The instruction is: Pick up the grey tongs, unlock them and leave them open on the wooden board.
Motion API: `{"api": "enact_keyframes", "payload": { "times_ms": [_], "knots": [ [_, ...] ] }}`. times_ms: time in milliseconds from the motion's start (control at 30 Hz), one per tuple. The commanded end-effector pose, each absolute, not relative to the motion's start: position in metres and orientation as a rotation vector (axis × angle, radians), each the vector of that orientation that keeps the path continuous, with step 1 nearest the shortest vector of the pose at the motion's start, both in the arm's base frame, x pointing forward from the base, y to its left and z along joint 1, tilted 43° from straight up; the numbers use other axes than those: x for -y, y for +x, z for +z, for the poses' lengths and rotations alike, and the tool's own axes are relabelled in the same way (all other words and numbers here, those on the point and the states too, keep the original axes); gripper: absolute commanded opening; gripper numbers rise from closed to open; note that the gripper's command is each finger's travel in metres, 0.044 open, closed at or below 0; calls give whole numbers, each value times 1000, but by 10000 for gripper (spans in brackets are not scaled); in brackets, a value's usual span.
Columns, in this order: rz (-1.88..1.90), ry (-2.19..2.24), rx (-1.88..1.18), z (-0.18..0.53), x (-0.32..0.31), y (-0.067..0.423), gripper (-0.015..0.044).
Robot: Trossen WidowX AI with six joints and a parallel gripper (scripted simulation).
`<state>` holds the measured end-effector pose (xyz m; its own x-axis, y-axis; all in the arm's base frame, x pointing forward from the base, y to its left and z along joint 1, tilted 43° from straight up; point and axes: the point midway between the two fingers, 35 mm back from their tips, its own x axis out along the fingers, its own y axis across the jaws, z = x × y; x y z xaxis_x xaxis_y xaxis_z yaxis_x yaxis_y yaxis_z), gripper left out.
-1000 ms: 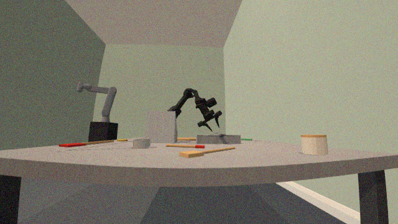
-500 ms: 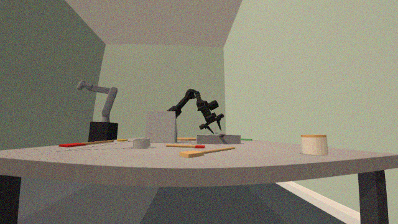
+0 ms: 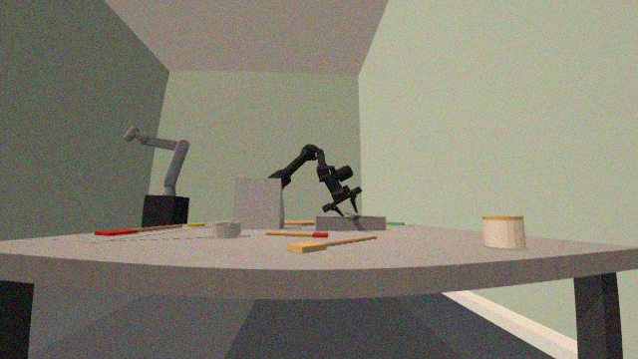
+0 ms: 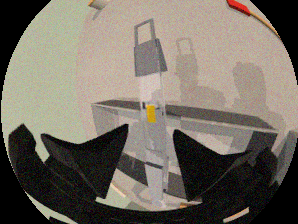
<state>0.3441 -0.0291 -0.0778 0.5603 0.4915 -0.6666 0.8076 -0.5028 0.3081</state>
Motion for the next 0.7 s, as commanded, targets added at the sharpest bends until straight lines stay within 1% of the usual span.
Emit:
{"api": "enact_keyframes", "payload": {
  "times_ms": [0,500,633,667],
  "knots": [
    [-683,2191,-1034,-82,26,348,260],
    [-678,2195,-1034,-98,12,359,260],
    [-675,2193,-1038,-95,14,357,155],
    [-675,2193,-1038,-95,14,357,148]
  ]
}}
